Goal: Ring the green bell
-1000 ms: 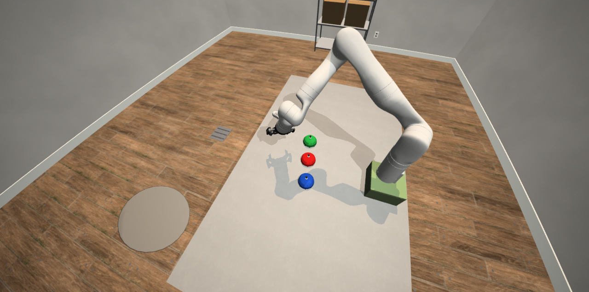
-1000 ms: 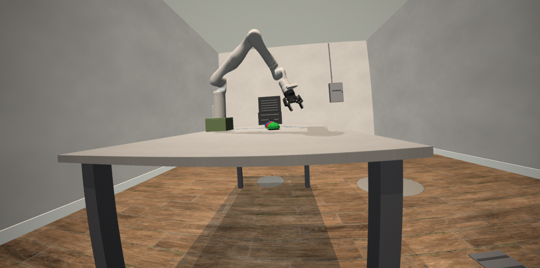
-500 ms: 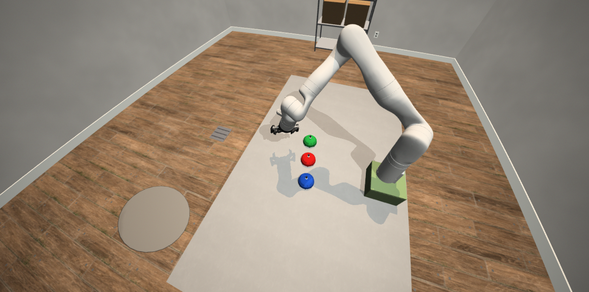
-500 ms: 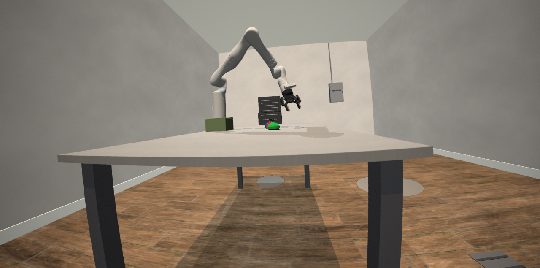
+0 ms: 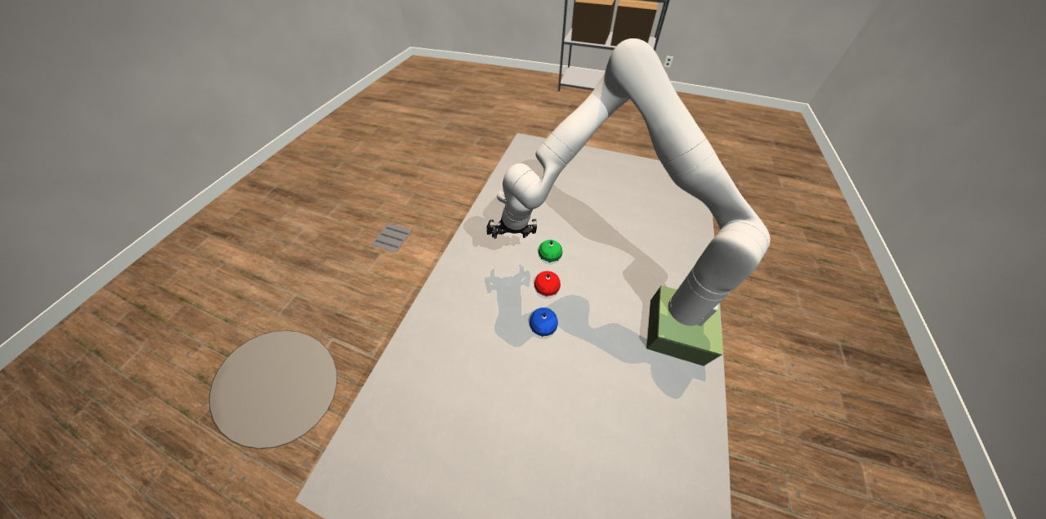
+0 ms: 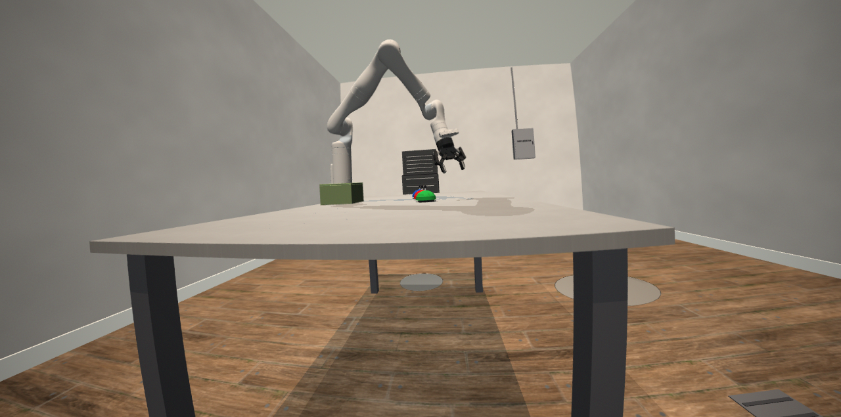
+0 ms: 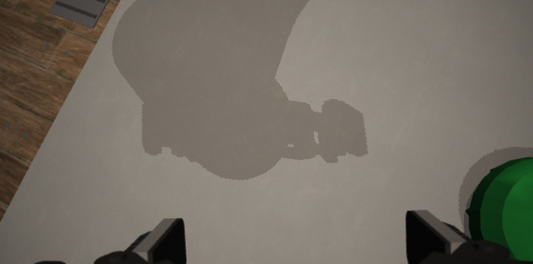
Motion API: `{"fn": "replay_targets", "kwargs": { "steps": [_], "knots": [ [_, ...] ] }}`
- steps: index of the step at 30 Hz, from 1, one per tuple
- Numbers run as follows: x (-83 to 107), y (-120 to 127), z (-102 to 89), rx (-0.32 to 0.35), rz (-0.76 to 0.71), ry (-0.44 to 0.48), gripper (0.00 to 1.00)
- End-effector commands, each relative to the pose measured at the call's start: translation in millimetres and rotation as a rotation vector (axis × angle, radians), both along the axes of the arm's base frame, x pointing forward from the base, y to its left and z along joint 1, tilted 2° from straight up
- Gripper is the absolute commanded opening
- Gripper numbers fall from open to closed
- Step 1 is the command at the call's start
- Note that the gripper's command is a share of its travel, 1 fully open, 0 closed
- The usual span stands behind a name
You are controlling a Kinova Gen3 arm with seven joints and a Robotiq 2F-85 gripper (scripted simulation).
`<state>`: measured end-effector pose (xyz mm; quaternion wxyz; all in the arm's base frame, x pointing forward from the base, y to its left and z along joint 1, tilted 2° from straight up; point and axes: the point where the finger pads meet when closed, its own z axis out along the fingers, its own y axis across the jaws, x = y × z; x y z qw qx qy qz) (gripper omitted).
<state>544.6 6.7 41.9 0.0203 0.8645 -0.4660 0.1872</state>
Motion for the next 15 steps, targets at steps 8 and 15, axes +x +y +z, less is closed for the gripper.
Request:
{"fn": "replay_targets", "kwargs": {
  "steps": [8,15],
  "knots": [
    [-8.2,-14.5,3.2,0.017,-0.034,0.020,1.00],
    [-8.2,-14.5,3.2,0.017,-0.034,0.020,1.00]
  ]
}}
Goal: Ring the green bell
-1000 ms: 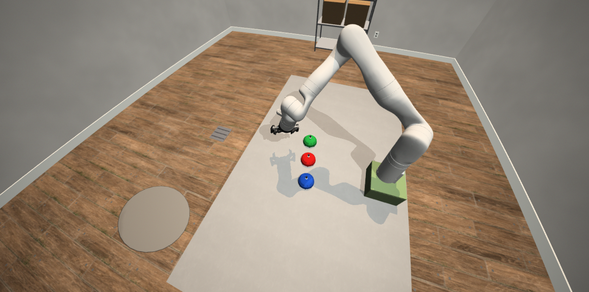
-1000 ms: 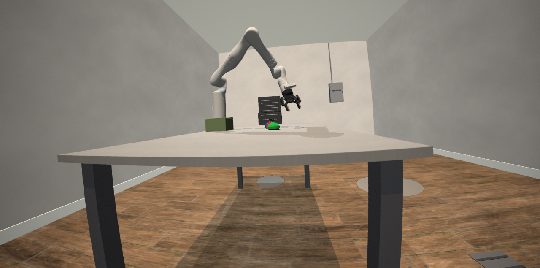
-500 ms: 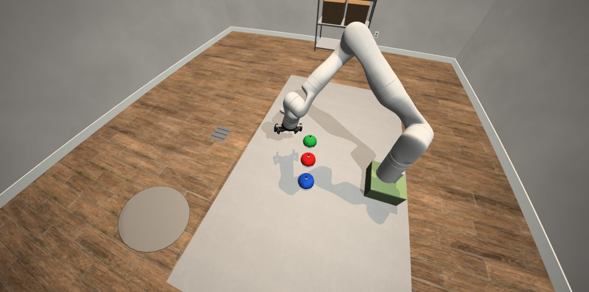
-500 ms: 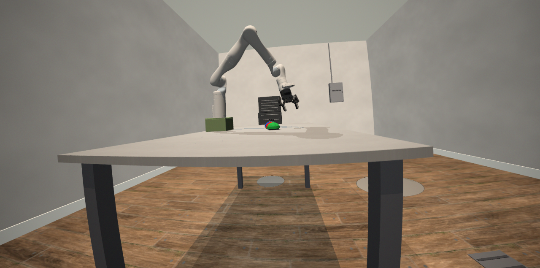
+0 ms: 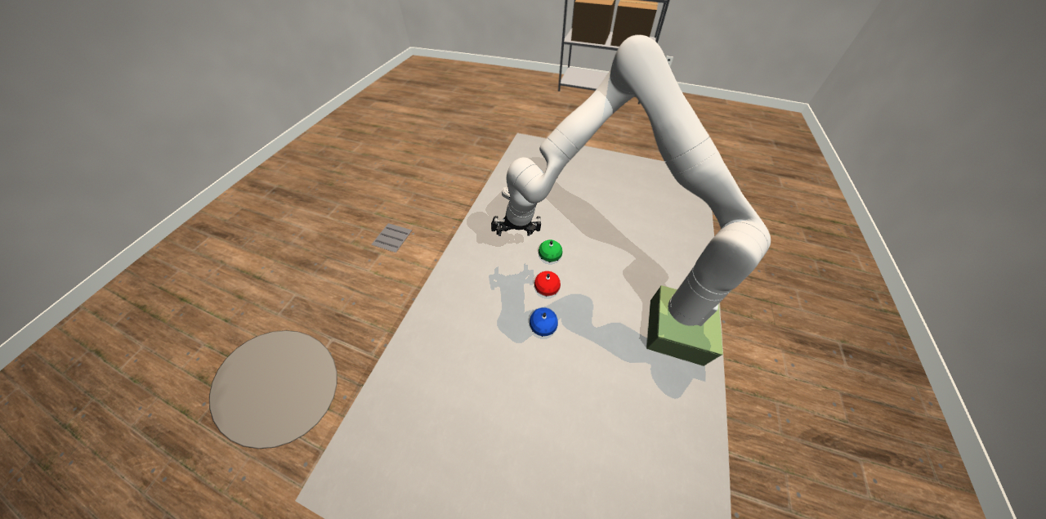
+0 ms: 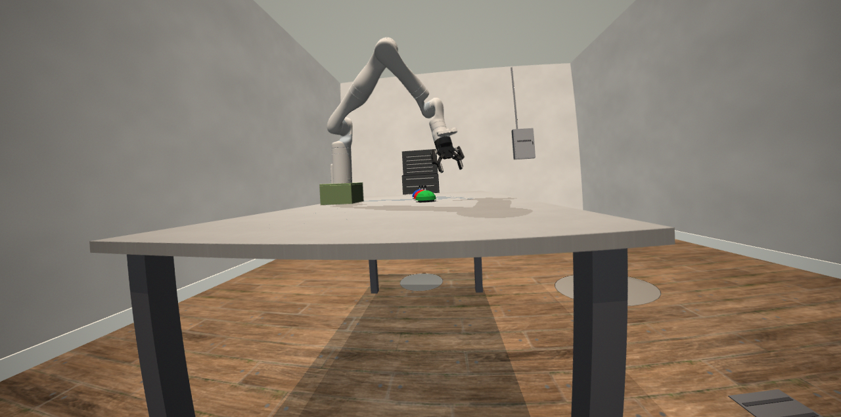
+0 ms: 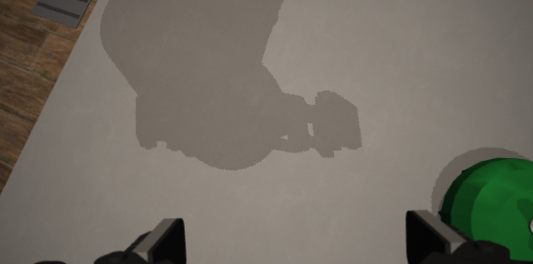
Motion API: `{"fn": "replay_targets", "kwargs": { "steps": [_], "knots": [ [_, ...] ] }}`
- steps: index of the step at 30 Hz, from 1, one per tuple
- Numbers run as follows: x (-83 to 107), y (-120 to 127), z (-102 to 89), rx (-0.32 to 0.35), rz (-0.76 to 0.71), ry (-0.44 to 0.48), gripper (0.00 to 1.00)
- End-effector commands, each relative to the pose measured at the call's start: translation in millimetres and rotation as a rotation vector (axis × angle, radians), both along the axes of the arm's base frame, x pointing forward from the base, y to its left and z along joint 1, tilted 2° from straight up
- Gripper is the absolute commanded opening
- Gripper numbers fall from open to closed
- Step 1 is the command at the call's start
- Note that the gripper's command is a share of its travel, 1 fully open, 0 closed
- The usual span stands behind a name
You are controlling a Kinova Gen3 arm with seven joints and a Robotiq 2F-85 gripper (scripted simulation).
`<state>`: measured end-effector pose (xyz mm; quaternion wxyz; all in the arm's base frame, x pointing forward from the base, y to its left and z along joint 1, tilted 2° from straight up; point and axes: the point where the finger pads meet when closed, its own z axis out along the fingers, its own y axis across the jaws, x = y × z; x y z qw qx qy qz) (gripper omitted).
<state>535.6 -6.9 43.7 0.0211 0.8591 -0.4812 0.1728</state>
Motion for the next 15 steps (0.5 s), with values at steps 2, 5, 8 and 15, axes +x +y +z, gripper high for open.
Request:
{"fn": "replay_targets", "kwargs": {
  "steps": [2,5,8,15],
  "knots": [
    [-7.7,-7.4,2.2,0.017,-0.022,0.018,1.00],
    [-7.7,-7.4,2.2,0.017,-0.022,0.018,1.00],
    [-7.7,-7.4,2.2,0.017,-0.022,0.018,1.00],
    [-15.8,-13.4,3.1,0.033,-0.041,0.038,1.00]
  ]
}}
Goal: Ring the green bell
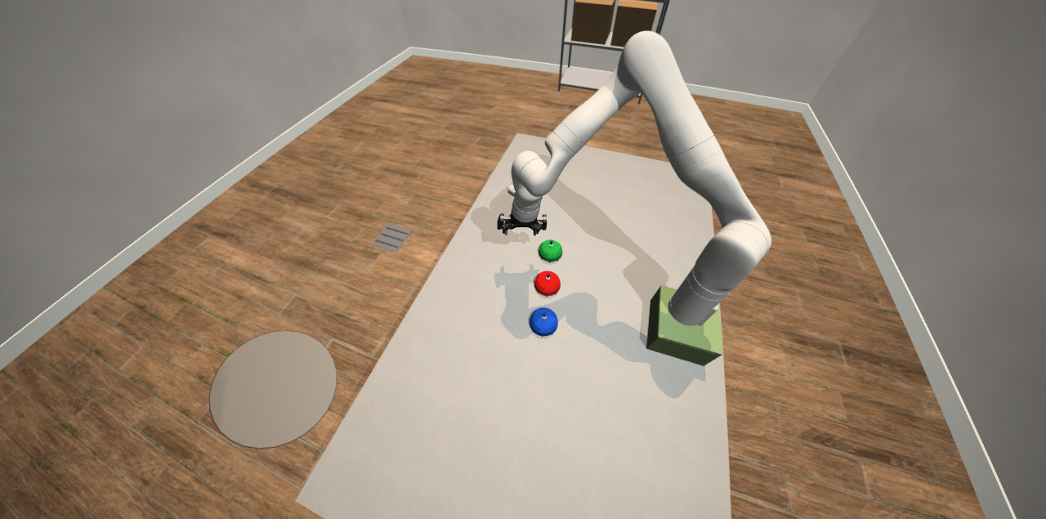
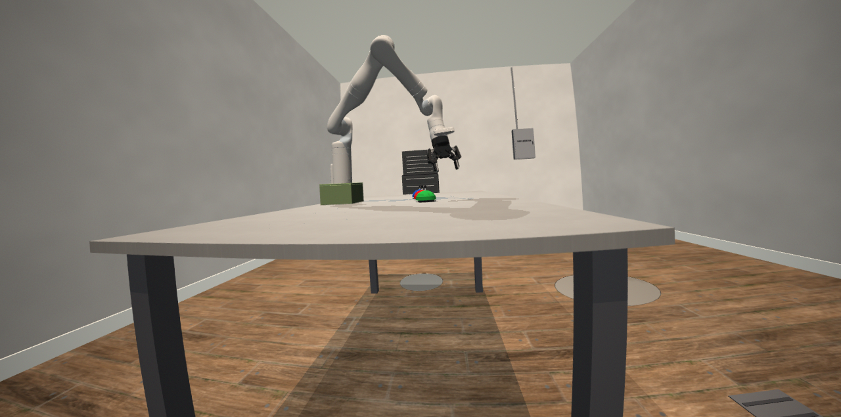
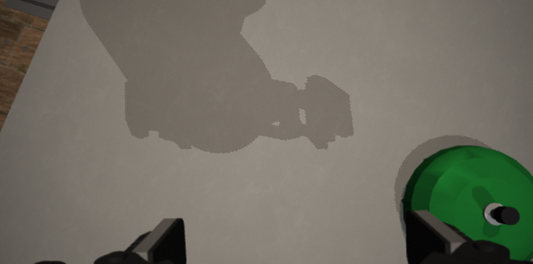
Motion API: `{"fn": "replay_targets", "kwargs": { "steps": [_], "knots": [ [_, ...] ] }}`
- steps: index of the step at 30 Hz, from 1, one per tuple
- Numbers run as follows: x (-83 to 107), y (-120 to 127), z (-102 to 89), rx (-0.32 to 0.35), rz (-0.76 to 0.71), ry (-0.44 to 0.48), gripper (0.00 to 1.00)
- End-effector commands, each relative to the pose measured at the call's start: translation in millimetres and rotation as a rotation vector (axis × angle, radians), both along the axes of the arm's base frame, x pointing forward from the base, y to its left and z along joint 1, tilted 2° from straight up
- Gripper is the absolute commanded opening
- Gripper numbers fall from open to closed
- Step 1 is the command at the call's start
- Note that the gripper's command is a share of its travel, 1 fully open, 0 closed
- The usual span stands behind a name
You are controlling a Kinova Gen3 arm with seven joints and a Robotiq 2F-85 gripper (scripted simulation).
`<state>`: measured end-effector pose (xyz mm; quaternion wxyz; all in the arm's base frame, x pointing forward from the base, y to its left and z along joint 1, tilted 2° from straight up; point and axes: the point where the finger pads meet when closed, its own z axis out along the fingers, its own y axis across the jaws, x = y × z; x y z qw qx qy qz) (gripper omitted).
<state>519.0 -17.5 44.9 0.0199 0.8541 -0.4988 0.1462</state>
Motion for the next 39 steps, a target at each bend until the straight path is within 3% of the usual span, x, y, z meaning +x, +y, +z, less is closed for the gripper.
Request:
{"fn": "replay_targets", "kwargs": {
  "steps": [1,3,11,12,39],
  "knots": [
    [0.9,-3,1.8,-0.001,-0.005,-0.004,1.00],
    [-7.0,-8,2.9,0.015,-0.022,0.015,1.00],
    [-7.0,-8,2.9,0.015,-0.022,0.015,1.00],
    [-14.6,-13,4.1,0.030,-0.039,0.033,1.00],
    [-35.2,-26,8.1,0.071,-0.081,0.079,1.00]
  ]
}}
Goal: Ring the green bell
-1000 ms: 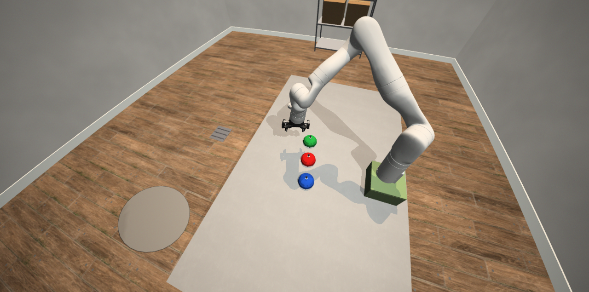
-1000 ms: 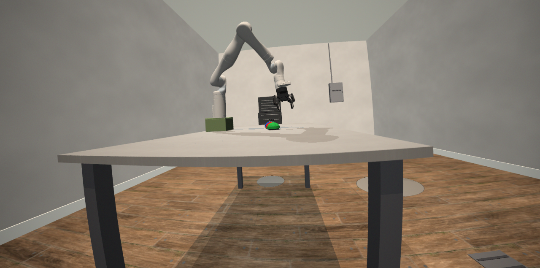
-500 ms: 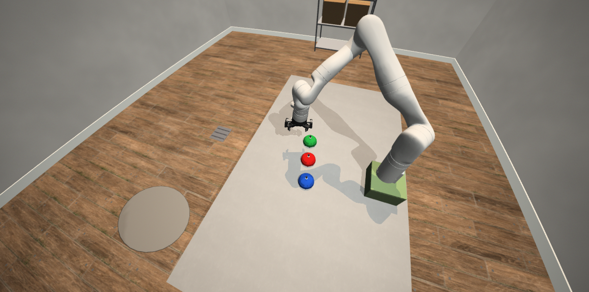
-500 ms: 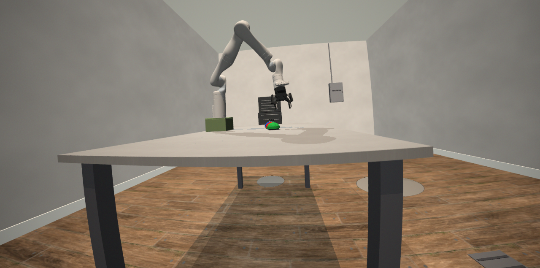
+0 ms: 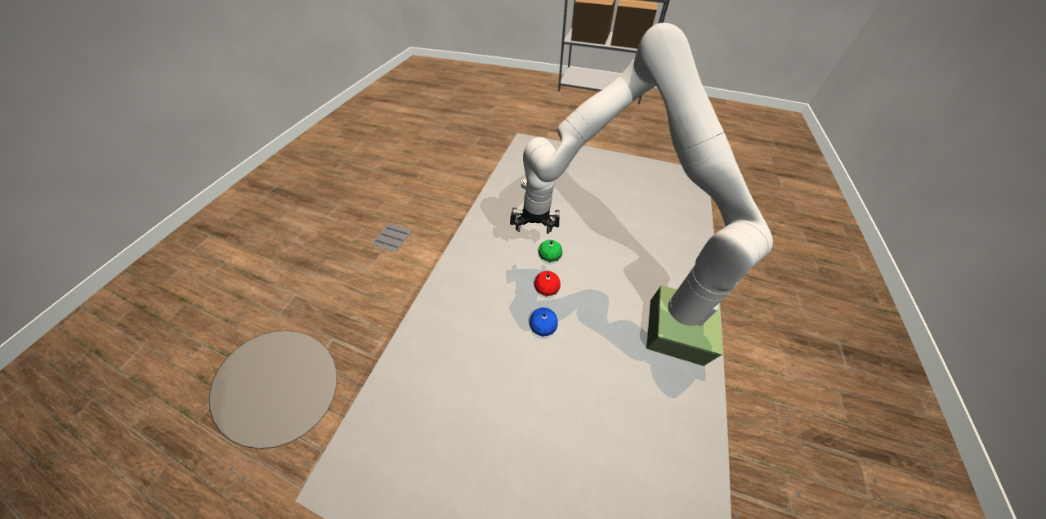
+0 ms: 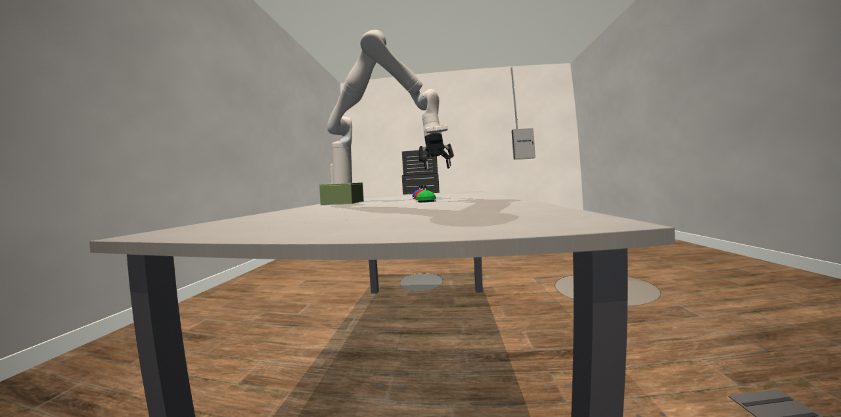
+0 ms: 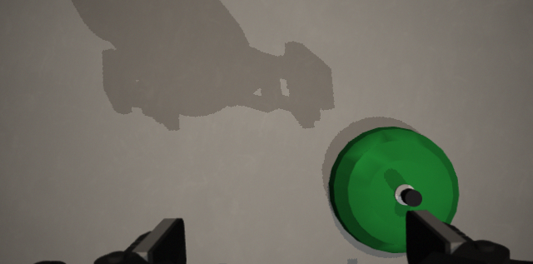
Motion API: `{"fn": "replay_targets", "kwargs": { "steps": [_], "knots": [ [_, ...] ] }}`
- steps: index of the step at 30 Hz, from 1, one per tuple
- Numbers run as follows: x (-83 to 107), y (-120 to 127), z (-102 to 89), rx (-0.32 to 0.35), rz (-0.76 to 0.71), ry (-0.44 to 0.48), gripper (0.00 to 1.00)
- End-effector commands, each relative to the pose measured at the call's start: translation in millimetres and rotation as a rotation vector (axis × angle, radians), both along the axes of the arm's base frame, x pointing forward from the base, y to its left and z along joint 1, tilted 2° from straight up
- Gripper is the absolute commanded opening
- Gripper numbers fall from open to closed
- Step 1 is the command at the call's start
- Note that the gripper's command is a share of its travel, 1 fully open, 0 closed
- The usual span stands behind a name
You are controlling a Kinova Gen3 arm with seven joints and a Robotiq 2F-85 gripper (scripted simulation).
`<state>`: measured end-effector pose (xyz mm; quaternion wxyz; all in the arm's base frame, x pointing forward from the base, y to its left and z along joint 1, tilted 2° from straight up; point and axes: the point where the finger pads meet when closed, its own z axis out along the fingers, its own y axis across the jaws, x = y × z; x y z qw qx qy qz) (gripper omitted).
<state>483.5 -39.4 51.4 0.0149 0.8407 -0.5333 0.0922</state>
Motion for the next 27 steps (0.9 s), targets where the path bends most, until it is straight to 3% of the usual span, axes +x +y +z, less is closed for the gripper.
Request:
{"fn": "replay_targets", "kwargs": {
  "steps": [1,27],
  "knots": [
    [0.3,-4,1.6,-0.001,-0.008,-0.003,1.00],
    [-17.0,-14,5.9,0.034,-0.040,0.034,1.00]
  ]
}}
